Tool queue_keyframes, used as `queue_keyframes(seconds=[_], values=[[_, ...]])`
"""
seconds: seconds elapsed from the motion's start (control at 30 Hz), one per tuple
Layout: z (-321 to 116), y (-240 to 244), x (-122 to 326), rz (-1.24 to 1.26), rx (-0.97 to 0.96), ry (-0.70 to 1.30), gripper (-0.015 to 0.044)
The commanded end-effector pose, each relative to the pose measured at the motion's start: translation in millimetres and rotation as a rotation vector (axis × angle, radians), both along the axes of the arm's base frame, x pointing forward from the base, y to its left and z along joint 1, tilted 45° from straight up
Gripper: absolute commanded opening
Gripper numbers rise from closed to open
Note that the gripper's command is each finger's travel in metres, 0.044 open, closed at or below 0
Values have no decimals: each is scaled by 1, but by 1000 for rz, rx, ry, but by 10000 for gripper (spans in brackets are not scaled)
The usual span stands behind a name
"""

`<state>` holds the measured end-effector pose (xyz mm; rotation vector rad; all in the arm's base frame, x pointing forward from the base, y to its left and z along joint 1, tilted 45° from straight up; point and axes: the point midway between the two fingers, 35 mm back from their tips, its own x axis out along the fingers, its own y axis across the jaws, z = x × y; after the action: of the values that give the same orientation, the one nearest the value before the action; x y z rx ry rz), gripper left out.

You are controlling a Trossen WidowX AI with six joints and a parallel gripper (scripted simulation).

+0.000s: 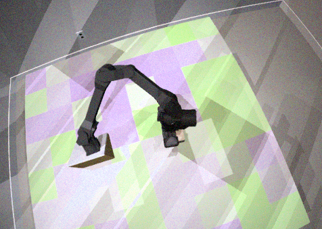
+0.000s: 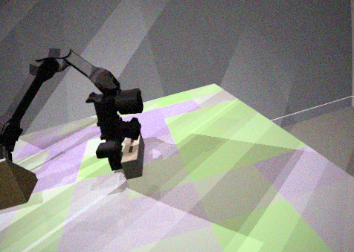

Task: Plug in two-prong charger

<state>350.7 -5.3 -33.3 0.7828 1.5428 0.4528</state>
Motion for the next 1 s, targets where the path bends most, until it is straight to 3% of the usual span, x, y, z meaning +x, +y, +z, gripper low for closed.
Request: queue_keyframes(seconds=[0.0,0.33,0.87,0.97], values=[[0,0,3,-1,-5,-16,0],[0,0,0,0,0,-1,0],[0,0,0,0,0,-1,420],[0,0,-1,0,0,-1,440]])
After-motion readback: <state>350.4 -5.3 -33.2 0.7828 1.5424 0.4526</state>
